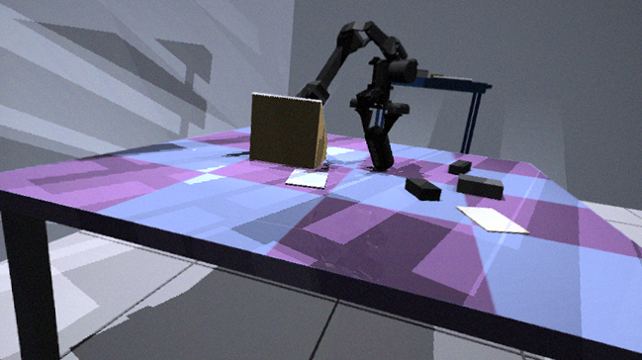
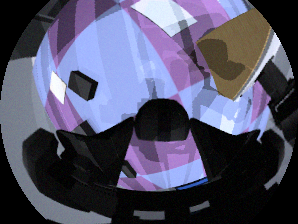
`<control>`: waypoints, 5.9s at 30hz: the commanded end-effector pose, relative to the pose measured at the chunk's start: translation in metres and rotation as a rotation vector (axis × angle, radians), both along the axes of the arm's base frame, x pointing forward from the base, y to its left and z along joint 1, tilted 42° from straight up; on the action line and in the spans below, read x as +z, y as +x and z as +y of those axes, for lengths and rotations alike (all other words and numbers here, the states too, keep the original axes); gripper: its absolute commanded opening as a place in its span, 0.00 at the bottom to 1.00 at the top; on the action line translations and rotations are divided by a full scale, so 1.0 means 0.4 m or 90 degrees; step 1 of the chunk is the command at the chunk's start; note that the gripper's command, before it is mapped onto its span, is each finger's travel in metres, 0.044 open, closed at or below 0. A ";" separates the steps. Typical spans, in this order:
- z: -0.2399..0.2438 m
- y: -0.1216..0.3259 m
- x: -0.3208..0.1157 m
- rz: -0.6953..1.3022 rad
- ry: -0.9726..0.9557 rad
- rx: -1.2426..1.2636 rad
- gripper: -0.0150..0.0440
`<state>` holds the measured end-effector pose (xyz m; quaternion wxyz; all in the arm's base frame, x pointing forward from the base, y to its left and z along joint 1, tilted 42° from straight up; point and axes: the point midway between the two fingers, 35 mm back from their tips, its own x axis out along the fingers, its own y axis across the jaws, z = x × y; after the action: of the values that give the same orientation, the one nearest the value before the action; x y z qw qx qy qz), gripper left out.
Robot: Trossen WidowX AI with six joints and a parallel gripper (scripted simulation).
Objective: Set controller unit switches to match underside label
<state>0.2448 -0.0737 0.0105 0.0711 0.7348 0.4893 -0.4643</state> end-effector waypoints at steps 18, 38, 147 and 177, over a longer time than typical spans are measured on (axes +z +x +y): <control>0.004 -0.027 -0.041 0.005 0.005 0.008 0.83; 0.000 -0.045 -0.075 0.005 0.005 0.008 0.83; 0.062 -0.086 -0.249 0.005 0.005 0.008 0.83; 0.077 -0.002 -0.090 0.005 0.001 0.012 1.00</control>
<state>0.2435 -0.0447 -0.0289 0.0819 0.7289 0.4967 -0.4640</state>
